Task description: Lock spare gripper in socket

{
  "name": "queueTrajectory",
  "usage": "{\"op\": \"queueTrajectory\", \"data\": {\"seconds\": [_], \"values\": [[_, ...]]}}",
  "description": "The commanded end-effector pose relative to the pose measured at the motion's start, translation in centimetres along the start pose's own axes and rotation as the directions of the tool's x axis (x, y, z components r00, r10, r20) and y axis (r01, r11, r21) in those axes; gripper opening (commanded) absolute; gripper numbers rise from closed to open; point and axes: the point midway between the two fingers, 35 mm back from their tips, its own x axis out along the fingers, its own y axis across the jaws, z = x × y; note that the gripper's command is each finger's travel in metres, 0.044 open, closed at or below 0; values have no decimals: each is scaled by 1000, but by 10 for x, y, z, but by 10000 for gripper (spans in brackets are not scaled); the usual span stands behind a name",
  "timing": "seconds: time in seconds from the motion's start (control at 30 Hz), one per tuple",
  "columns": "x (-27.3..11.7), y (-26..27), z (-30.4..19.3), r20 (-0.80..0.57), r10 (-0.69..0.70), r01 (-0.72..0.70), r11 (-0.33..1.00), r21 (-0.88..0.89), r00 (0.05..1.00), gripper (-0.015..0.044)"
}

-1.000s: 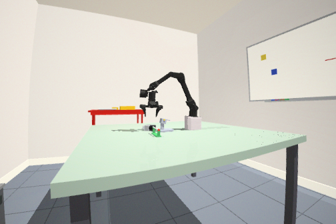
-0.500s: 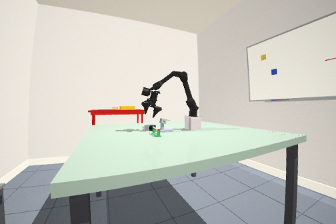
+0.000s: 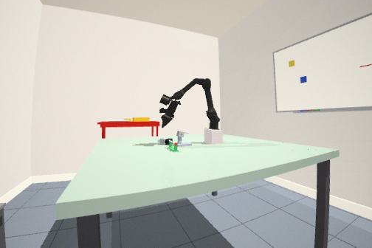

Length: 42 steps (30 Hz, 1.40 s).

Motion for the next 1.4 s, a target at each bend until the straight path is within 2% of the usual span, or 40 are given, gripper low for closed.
{"op": "queueTrajectory", "data": {"seconds": [0.0,0.33,0.7,1.37], "values": [[-3,-3,-2,50,-19,4,959,284,999,440],[-1,-5,-3,38,-26,13,950,312,999,440],[55,6,-32,37,-25,12,950,312,999,440],[82,11,-45,37,-25,12,950,312,999,440]]}}
